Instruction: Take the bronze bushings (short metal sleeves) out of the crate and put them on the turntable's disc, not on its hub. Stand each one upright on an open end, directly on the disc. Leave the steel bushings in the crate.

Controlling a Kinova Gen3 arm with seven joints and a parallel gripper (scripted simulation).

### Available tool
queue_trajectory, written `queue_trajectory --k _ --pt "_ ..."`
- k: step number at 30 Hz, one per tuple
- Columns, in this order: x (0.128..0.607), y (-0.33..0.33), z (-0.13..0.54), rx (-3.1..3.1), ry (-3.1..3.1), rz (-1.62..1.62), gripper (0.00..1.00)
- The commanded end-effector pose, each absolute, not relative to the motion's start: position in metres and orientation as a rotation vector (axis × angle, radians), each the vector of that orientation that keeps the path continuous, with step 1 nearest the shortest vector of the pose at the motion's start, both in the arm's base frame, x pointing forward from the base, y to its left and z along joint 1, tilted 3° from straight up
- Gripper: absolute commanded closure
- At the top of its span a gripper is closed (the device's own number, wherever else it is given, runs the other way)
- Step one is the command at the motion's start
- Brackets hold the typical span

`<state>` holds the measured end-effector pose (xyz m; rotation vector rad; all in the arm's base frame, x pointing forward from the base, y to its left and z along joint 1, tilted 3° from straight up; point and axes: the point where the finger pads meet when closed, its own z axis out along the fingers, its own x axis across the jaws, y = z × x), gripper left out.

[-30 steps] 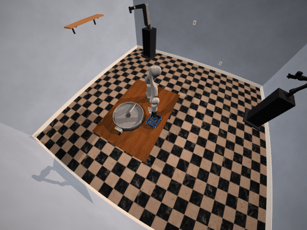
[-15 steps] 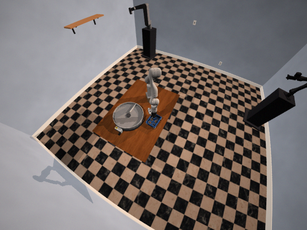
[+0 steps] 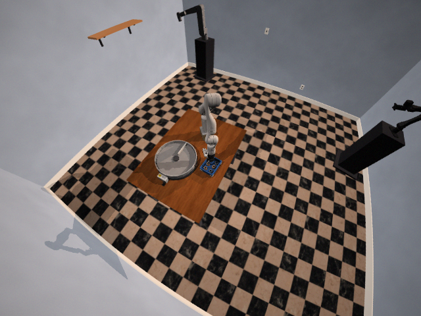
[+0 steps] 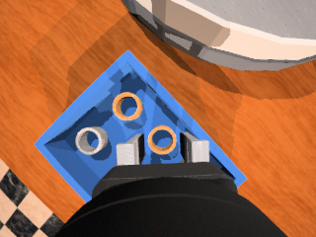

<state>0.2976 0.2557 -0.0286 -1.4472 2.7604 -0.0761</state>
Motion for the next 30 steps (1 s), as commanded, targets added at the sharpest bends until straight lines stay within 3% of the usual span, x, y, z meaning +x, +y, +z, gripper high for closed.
queue_trajectory --k 1,30 --pt "0.298 0.256 -0.028 -1.447 2.759 -0.075 0.24" --pt "0.299 0.256 -0.047 -1.447 2.759 -0.075 0.24"
